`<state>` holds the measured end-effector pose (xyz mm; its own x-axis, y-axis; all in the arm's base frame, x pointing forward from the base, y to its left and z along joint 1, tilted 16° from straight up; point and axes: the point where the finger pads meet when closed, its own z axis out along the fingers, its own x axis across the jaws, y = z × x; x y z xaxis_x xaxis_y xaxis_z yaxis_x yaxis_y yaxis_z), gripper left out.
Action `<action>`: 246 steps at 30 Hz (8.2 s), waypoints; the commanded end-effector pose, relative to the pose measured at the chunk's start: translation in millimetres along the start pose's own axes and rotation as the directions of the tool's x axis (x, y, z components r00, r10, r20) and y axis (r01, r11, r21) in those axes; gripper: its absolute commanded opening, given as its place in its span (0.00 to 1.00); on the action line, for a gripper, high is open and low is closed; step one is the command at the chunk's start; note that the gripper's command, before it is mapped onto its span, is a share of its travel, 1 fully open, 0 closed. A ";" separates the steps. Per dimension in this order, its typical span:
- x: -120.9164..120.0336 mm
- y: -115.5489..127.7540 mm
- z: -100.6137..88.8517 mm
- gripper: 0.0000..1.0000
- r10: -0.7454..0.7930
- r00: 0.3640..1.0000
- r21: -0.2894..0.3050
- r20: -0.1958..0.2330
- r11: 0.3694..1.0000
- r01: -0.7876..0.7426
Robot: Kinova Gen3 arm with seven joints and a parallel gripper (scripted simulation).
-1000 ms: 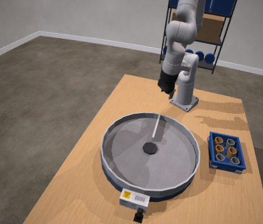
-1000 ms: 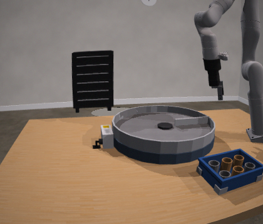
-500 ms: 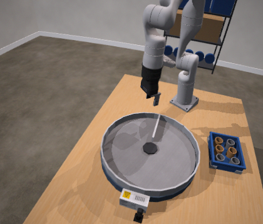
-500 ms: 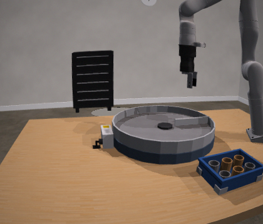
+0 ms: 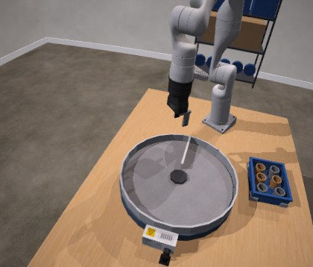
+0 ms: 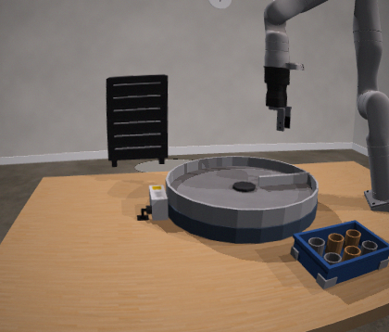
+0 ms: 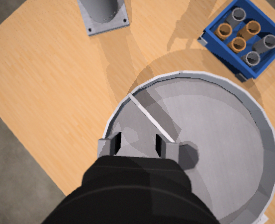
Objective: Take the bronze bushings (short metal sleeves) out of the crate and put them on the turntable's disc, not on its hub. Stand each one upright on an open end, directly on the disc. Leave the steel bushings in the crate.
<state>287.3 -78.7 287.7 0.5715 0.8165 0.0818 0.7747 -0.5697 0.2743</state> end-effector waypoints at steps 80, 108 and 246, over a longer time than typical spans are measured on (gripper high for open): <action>7.0 -6.9 2.2 0.36 0.000 1.000 -0.001 -0.001 1.000 0.000; 83.7 -98.6 32.6 0.36 0.000 1.000 -0.001 0.000 1.000 0.000; 235.6 -279.8 150.5 0.36 0.000 1.000 -0.001 -0.001 1.000 0.000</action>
<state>245.9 258.6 85.6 0.5719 0.8163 0.0811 0.7743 -0.5698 0.2754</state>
